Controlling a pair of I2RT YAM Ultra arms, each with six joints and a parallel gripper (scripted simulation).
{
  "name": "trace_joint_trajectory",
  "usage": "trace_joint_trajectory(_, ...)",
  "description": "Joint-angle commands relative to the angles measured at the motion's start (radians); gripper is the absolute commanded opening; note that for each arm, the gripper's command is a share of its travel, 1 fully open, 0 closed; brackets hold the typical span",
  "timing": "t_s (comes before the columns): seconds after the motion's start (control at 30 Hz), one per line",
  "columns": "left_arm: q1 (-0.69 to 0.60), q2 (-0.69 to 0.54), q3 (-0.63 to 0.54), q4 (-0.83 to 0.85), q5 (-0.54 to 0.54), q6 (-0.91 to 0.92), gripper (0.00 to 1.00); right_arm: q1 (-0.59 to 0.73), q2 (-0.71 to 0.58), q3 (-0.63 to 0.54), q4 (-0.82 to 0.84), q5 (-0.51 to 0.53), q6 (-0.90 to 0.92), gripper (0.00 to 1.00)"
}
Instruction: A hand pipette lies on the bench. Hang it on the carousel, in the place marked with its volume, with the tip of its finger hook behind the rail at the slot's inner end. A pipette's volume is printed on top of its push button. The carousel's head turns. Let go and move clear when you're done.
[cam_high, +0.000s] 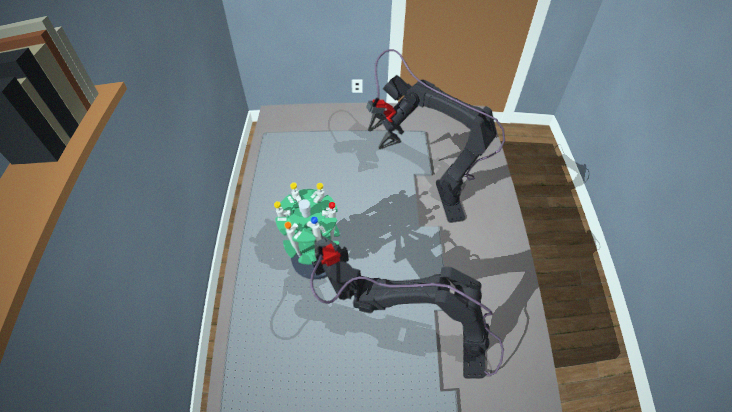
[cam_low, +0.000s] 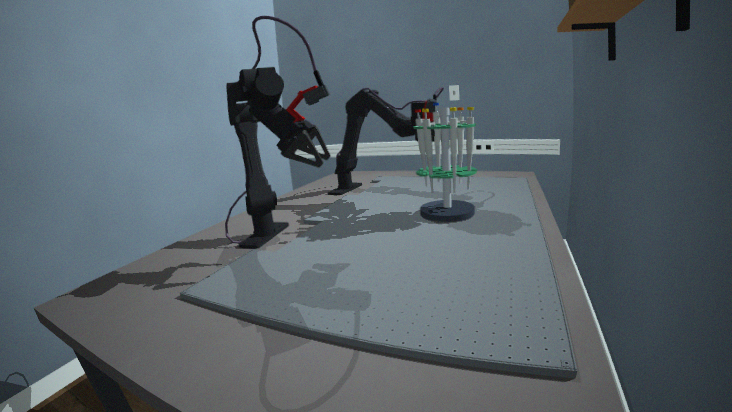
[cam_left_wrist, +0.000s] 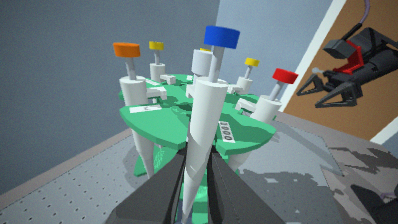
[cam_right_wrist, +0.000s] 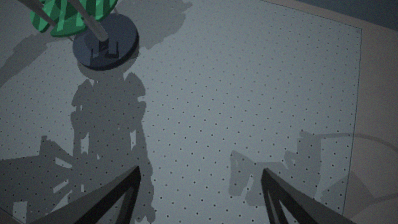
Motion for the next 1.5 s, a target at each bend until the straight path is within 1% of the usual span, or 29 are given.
trace_joint_trajectory(0.0,-0.012,-0.039,0.044,0.025,0.016,-0.002,0.12,-0.008,0.000,0.024,0.014,-0.021,-0.005,1.00)
trace_joint_trajectory(0.13,-0.012,-0.039,0.044,0.025,0.016,-0.002,0.12,-0.008,0.000,0.024,0.014,-0.021,-0.005,1.00)
trace_joint_trajectory(0.17,0.016,0.017,0.072,-0.007,0.058,-0.002,0.12,-0.008,0.000,0.024,0.014,-0.021,-0.005,1.00)
trace_joint_trajectory(0.23,0.016,0.017,0.072,-0.007,0.058,-0.002,0.12,-0.008,0.000,0.024,0.014,-0.021,-0.005,1.00)
trace_joint_trajectory(0.37,0.051,0.084,0.166,-0.030,0.228,-0.004,0.12,-0.008,0.000,0.024,0.014,-0.021,-0.005,1.00)
trace_joint_trajectory(0.4,0.052,0.089,0.175,-0.035,0.234,-0.002,0.12,-0.008,0.000,0.024,0.014,-0.021,-0.005,1.00)
trace_joint_trajectory(0.47,0.051,0.094,0.185,-0.041,0.240,-0.002,0.12,-0.008,0.000,0.024,0.014,-0.021,-0.005,1.00)
trace_joint_trajectory(0.5,0.049,0.061,0.186,-0.044,0.242,0.001,0.12,-0.008,0.000,0.024,0.014,-0.021,-0.005,1.00)
trace_joint_trajectory(0.57,0.032,0.059,0.186,-0.025,0.244,0.003,0.12,-0.008,0.000,0.024,0.014,-0.021,-0.005,1.00)
trace_joint_trajectory(1.47,0.032,0.058,0.185,-0.019,0.245,0.001,0.12,-0.008,0.000,0.024,0.014,-0.021,-0.005,1.00)
